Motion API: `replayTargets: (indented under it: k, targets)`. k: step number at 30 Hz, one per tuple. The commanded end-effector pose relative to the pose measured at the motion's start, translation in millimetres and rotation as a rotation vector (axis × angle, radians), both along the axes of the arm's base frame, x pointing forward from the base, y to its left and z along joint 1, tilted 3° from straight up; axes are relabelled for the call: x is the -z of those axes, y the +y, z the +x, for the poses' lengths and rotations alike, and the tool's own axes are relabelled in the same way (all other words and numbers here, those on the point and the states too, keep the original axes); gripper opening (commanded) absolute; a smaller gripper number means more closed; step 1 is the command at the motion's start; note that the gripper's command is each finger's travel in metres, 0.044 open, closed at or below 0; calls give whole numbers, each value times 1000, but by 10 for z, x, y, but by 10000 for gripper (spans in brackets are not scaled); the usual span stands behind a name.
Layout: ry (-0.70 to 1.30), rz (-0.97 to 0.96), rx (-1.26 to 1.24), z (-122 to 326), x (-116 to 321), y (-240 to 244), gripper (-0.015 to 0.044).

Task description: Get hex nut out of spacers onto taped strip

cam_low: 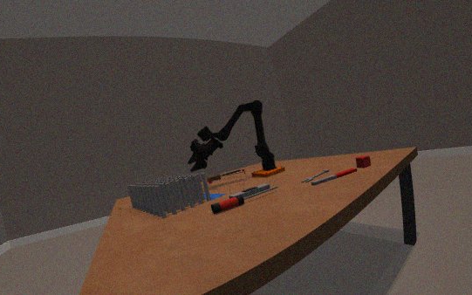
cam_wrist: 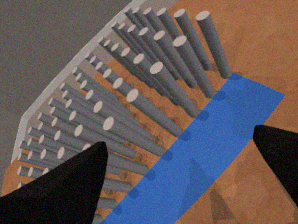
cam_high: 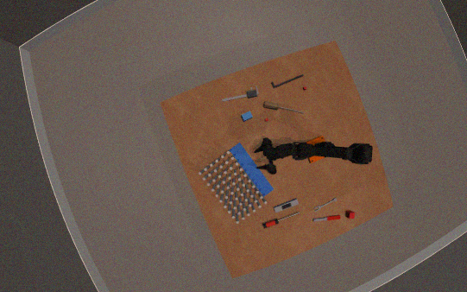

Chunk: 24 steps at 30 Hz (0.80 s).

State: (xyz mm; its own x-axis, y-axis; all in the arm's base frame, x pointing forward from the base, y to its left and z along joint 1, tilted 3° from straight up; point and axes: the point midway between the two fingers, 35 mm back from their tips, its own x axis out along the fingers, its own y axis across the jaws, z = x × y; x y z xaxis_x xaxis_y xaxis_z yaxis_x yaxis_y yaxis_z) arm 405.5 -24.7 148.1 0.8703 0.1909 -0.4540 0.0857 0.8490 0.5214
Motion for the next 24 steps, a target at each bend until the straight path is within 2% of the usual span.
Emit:
replayTargets:
  k: [1, 13, 24]
  targets:
    - [252, 384, 431, 84, 172, -727, 440]
    - [495, 941, 1174, -202, 412, -1724, 440]
    - [538, 1381, 1930, -783, 541, -2448, 440]
